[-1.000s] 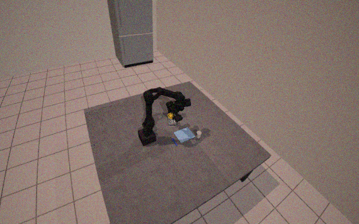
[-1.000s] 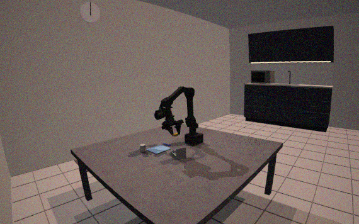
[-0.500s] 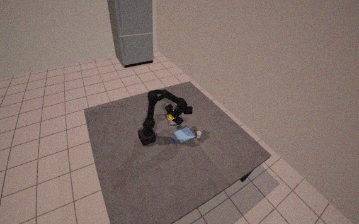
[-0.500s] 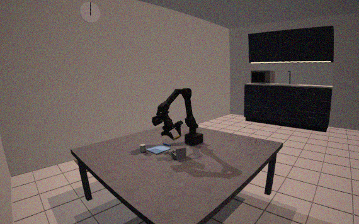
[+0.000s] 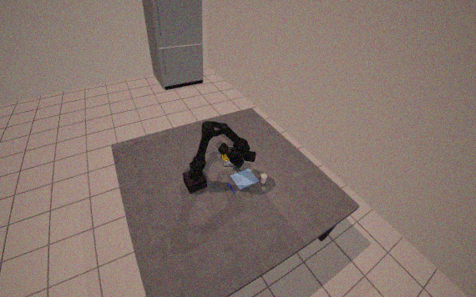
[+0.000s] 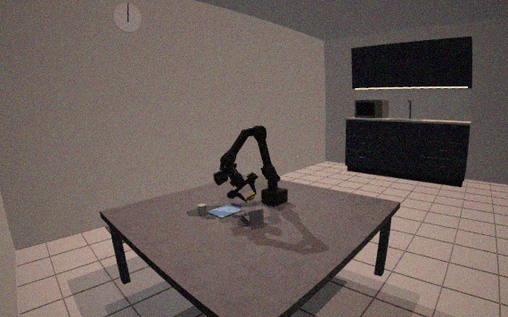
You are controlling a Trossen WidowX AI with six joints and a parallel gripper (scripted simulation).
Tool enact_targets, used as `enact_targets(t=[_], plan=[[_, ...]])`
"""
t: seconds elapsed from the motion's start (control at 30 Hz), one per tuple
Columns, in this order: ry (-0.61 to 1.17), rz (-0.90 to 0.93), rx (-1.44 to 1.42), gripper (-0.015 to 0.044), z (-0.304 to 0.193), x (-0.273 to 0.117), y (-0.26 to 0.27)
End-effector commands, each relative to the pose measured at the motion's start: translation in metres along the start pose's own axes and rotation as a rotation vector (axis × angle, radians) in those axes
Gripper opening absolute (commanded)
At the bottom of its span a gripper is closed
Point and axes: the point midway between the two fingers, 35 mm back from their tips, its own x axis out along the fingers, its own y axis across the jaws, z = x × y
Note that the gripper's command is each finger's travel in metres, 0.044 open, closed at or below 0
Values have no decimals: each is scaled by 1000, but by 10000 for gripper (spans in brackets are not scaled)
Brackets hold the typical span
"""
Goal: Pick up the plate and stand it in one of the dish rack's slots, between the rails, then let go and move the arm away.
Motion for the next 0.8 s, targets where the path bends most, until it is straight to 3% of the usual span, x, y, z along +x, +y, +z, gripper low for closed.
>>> enact_targets(t=[0.0,0.77], plan=[[-47,39,-56,0,-4,4,-2],[-446,59,-504,0,-8,6,-17]])
